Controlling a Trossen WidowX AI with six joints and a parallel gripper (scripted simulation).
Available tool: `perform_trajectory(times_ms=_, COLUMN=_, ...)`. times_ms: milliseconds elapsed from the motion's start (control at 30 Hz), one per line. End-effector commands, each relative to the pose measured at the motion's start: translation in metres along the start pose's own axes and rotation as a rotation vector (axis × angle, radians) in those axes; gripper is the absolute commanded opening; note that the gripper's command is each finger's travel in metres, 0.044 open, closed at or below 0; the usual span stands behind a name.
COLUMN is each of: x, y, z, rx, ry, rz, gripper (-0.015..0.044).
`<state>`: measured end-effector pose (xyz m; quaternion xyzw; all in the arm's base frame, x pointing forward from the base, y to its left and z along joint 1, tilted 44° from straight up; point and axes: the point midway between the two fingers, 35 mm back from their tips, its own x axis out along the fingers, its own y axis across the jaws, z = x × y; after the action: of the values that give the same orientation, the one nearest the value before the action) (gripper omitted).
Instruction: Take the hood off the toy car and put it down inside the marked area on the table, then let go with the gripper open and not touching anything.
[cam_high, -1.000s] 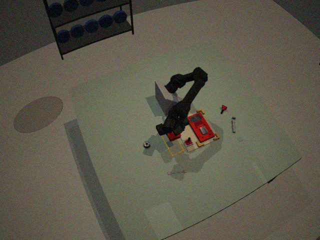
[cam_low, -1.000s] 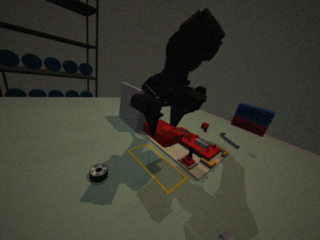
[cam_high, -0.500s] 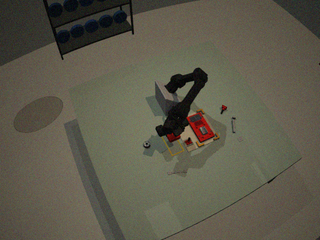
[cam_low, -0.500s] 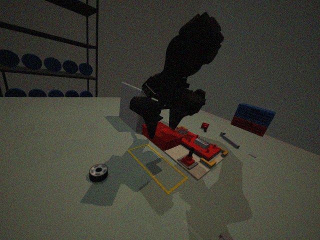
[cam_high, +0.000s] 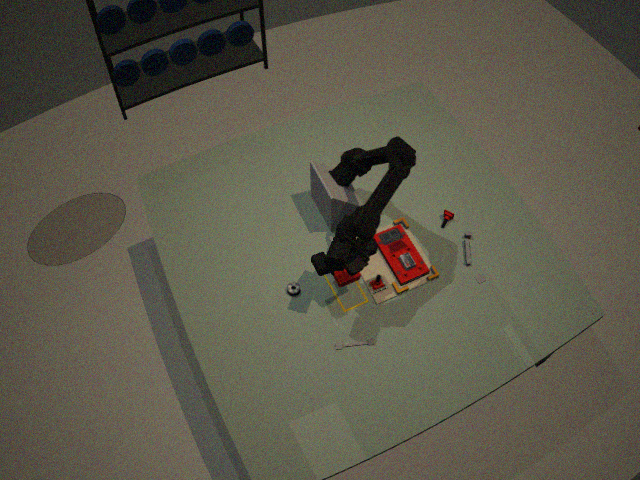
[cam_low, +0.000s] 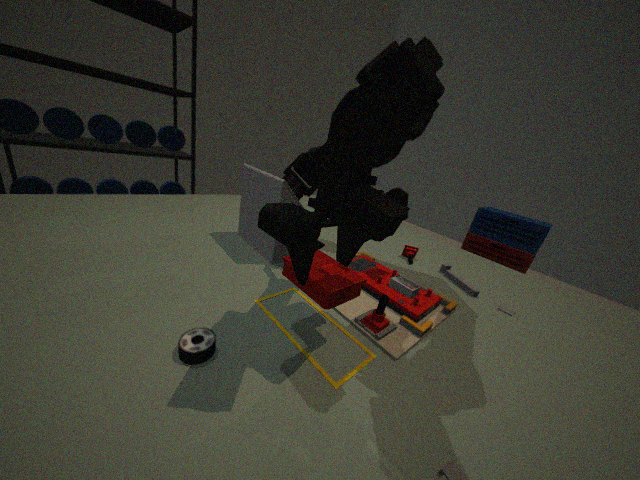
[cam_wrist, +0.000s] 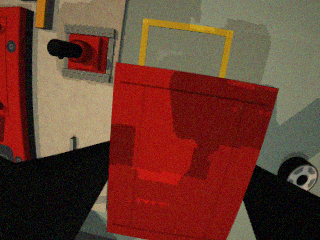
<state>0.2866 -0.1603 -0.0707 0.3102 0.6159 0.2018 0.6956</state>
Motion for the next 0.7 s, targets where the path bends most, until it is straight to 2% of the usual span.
perform_trajectory(times_ms=0, x=0.005, y=0.001, z=0.000, rx=0.004, ry=0.003, rz=0.004, gripper=0.0000)
perform_trajectory(times_ms=667, x=0.019, y=0.001, z=0.000, rx=0.004, ry=0.002, rz=0.005, gripper=0.0000)
